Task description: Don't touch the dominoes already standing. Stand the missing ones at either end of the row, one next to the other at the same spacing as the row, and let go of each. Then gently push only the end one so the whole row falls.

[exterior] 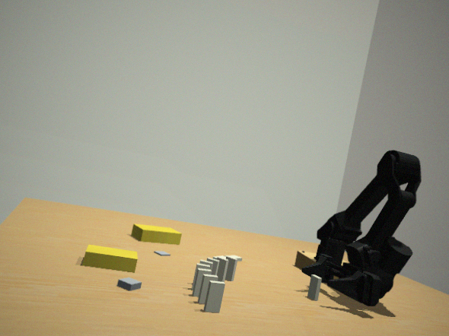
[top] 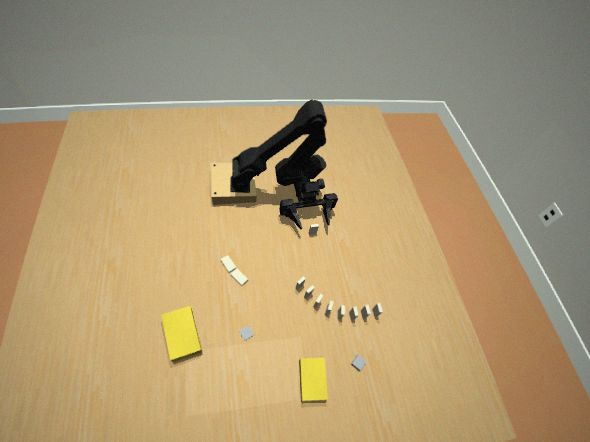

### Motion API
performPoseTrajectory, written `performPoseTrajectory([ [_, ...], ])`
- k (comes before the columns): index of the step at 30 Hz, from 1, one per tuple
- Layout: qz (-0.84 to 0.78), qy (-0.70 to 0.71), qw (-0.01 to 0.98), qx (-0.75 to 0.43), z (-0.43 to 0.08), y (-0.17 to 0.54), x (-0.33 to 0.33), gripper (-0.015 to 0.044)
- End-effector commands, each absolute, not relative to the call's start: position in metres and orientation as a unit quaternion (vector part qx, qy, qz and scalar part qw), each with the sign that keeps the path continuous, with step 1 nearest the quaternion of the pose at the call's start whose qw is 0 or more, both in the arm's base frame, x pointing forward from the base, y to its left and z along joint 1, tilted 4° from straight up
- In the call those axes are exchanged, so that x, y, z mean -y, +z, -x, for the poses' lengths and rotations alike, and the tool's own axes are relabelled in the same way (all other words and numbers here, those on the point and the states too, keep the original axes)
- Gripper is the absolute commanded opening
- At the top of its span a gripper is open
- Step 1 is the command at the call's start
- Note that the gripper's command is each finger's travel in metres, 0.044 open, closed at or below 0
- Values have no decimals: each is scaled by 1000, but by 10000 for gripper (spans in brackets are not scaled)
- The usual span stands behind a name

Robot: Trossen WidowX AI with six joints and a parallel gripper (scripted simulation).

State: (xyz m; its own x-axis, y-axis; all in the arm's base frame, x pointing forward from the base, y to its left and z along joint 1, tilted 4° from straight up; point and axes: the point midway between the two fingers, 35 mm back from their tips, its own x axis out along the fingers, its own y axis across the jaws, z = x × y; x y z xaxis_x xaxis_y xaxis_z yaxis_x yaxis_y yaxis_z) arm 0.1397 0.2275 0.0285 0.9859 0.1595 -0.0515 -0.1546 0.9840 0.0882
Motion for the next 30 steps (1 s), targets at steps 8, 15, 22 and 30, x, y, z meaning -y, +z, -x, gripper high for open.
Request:
performPoseTrajectory([
  [8, -43, 79, 996, -29, -140, 76, -224, 440],
  [15, 18, 114, 988, -105, -170, 68, -271, 440],
  [22, 88, 150, 940, -293, -205, 56, -298, 440],
  [30, 63, 153, 855, -491, -212, 75, -285, 440],
])
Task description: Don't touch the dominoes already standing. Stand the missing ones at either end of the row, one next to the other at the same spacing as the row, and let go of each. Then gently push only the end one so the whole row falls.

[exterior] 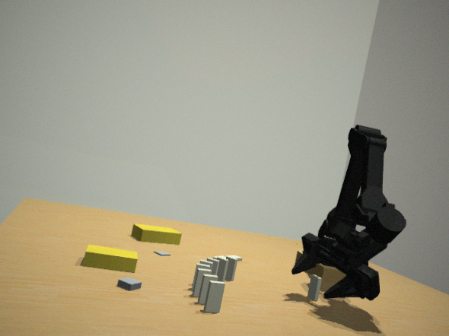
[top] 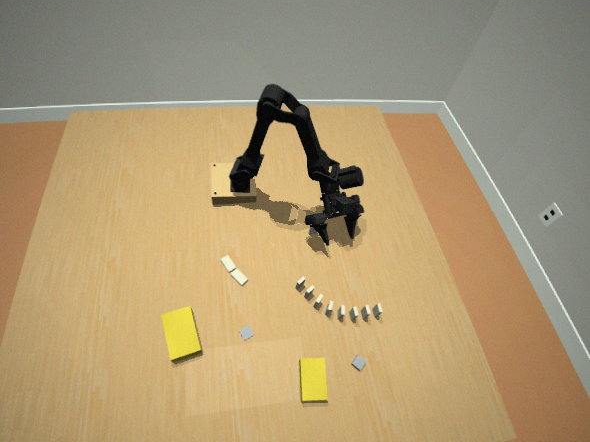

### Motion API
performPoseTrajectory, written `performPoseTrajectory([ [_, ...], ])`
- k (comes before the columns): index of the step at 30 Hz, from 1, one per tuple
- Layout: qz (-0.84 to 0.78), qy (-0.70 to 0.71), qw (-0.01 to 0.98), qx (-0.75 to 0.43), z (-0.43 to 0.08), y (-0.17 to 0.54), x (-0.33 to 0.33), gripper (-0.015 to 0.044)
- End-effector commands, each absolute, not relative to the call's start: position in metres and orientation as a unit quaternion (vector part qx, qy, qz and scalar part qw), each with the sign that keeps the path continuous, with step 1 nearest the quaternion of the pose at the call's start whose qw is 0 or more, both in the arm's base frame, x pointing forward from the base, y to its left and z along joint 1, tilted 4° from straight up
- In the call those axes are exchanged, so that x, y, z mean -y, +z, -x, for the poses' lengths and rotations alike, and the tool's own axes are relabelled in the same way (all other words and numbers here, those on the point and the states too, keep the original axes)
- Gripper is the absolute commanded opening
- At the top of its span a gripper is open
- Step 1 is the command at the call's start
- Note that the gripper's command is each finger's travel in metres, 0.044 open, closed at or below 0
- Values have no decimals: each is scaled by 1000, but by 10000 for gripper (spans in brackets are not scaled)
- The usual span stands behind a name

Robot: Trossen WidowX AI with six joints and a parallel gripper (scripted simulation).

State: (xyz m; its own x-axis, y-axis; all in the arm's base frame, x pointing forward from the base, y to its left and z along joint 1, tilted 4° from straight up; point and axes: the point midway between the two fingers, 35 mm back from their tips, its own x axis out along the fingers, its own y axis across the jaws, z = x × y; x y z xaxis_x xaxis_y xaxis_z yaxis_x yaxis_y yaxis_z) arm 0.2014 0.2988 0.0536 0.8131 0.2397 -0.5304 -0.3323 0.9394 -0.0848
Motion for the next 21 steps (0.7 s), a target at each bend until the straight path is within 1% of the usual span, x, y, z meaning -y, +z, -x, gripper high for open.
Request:
performPoseTrajectory([
  [1, 62, 150, 845, -510, -210, 77, -281, 440],
  [9, 37, 111, 753, -647, -186, 104, -244, 440],
  [15, 25, 88, 711, -698, -171, 118, -227, 440],
  [21, 24, 87, 709, -699, -170, 119, -226, 440],
])
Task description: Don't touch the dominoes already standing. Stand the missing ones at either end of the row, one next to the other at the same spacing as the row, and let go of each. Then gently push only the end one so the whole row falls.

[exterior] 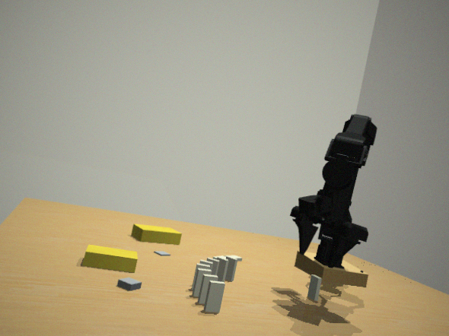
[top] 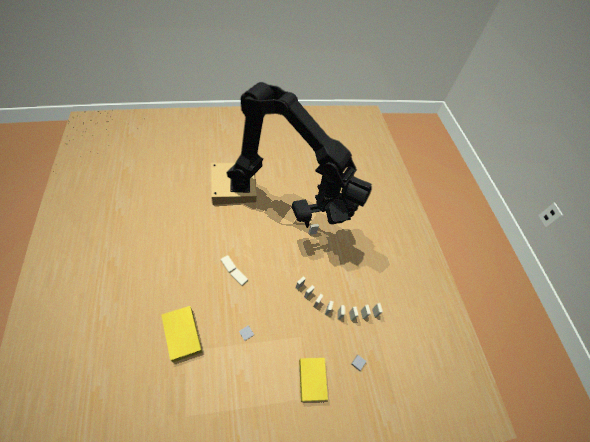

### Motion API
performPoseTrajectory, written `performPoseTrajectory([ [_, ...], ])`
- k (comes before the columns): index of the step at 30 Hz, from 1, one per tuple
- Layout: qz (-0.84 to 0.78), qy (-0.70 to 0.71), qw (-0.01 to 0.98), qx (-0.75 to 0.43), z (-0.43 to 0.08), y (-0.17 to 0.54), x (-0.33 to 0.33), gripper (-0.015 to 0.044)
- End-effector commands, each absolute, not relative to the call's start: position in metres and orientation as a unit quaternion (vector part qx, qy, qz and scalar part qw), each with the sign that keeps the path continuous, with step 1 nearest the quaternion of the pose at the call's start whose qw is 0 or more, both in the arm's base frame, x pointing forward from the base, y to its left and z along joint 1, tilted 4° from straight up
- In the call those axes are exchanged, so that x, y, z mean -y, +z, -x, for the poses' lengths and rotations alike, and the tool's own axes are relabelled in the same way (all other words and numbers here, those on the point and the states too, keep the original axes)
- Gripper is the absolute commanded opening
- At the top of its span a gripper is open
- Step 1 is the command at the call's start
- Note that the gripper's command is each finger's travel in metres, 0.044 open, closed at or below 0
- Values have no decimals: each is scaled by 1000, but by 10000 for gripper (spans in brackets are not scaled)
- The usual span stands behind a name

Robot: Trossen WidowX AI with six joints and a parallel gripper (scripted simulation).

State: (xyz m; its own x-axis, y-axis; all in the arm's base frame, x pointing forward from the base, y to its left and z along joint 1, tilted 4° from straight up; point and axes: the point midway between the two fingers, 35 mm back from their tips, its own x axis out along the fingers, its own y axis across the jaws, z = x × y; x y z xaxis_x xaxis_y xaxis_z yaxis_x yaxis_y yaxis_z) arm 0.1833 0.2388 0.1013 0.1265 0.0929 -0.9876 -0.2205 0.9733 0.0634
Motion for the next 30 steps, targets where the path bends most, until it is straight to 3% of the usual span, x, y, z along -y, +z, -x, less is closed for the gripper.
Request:
performPoseTrajectory([
  [1, 24, 87, 709, -699, -170, 119, -226, 440],
  [8, 24, 87, 709, -699, -171, 114, -227, 440],
  [16, 24, 87, 709, -699, -171, 55, -232, 440],
  [30, 24, 87, 709, -699, -170, 39, -233, 440],
])
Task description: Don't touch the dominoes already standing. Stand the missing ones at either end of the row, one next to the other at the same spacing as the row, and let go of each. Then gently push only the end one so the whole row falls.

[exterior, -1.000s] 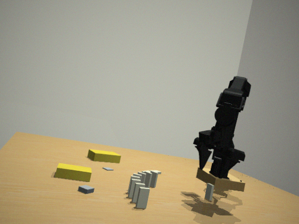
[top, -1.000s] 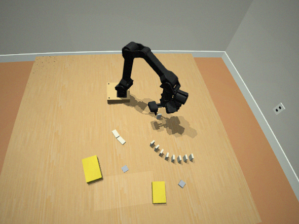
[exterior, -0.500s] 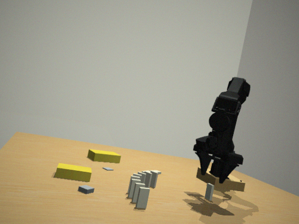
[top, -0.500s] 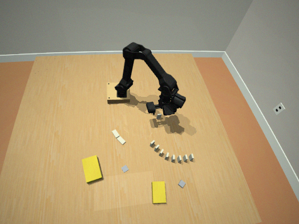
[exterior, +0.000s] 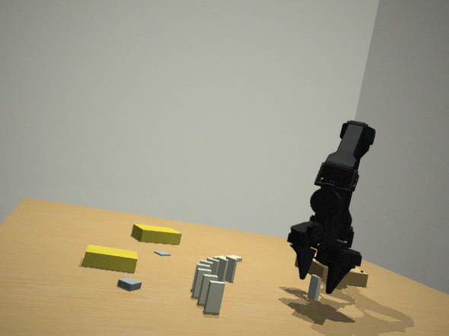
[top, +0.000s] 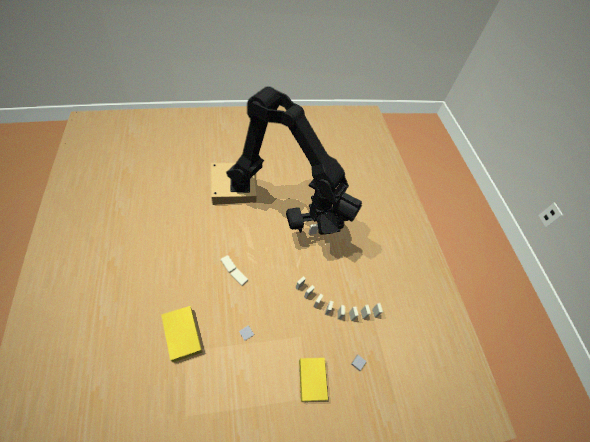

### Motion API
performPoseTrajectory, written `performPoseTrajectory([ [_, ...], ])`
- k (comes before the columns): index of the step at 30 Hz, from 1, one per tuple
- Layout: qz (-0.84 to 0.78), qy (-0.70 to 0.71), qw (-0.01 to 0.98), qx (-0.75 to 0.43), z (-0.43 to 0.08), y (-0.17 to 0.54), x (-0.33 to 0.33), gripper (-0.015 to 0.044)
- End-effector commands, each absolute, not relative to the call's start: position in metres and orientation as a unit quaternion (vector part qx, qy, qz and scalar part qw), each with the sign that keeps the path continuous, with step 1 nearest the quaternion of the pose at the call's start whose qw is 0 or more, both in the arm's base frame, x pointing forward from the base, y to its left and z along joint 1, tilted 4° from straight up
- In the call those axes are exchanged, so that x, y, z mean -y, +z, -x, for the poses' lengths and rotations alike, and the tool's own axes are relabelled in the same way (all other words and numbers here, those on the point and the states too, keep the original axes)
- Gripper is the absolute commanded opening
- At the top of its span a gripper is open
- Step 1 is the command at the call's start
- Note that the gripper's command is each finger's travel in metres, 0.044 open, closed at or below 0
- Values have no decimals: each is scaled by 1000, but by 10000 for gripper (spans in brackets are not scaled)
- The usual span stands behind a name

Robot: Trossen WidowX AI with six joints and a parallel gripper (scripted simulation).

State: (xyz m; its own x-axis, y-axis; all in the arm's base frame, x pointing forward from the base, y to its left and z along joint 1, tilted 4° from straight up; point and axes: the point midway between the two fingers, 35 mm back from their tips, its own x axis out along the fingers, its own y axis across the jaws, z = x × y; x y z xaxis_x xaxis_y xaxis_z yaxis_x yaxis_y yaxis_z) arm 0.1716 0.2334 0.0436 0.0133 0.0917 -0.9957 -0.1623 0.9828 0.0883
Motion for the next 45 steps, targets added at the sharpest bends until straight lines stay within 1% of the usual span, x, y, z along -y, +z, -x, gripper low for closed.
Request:
performPoseTrajectory([
  [1, 24, 87, 709, -699, -170, 39, -233, 414],
  [12, 24, 87, 709, -699, -170, 39, -233, 125],
  [13, 24, 87, 709, -699, -170, 39, -233, 107],
  [22, 24, 87, 709, -699, -170, 39, -233, 107],
  [24, 42, 107, 716, -689, -173, 41, -238, 107],
  [28, 37, 101, 714, -692, -178, 96, -238, 107],
  [33, 28, 89, 711, -697, -172, 167, -224, 107],
  [40, 27, 88, 710, -698, -170, 176, -220, 107],
  [42, 38, 98, 710, -696, -179, 177, -219, 107],
  [45, 86, 143, 707, -687, -219, 178, -206, 107],
])
